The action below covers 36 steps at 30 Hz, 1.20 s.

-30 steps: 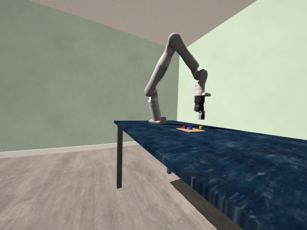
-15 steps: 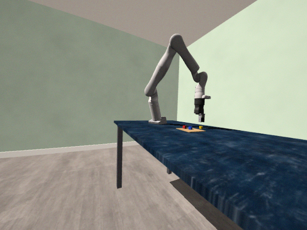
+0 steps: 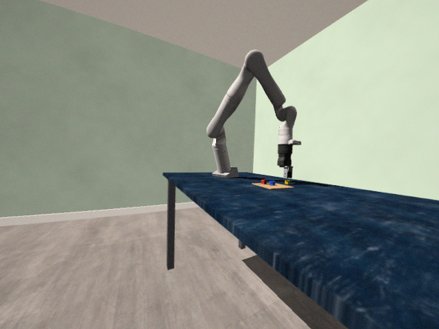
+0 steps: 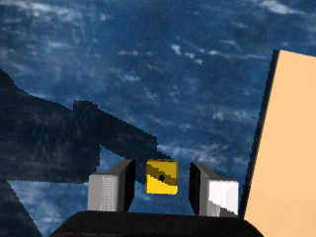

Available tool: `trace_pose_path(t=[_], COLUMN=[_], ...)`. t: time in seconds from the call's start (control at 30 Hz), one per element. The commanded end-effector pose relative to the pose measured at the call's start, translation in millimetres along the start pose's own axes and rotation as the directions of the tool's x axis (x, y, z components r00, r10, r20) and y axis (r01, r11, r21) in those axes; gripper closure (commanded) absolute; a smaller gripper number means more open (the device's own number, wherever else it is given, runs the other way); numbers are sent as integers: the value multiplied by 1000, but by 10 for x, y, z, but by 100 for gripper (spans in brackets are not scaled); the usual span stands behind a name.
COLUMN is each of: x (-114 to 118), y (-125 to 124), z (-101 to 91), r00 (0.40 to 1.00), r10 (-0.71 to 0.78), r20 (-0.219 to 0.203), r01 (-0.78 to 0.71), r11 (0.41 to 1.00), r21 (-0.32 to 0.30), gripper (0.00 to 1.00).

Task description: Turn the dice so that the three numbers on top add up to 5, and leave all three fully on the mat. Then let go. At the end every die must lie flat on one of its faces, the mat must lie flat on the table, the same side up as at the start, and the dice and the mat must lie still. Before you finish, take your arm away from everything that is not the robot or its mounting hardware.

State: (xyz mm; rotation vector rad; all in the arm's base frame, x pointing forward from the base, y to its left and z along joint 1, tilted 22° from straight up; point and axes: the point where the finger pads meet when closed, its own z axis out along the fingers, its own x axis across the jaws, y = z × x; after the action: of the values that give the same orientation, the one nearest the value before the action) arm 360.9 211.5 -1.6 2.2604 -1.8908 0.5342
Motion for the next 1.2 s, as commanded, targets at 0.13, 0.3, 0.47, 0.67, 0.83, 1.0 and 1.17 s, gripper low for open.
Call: trace_pose_path(t=[0.13,0.3,0.47,0.67,0.83,1.0,1.17], x=[-3,-3,-3,-3,-3,-3,-3], y=[10,10,10,10,10,10,10], z=[37,50,51,51,51,51,51], r00=[1000,1000,1000,1000,1000,1000,1000], r10=[-2,-2,-2,-2,-2,-2,-2], r20=[-1,-1,-1,-1,-1,-1,-1], r01=[2,2,2,2,2,2,2], r11=[1000,1000,1000,1000,1000,1000,1000], r21=[-2,-2,-2,-2,-2,-2,-2], gripper=[30,30,30,30,30,30,30])
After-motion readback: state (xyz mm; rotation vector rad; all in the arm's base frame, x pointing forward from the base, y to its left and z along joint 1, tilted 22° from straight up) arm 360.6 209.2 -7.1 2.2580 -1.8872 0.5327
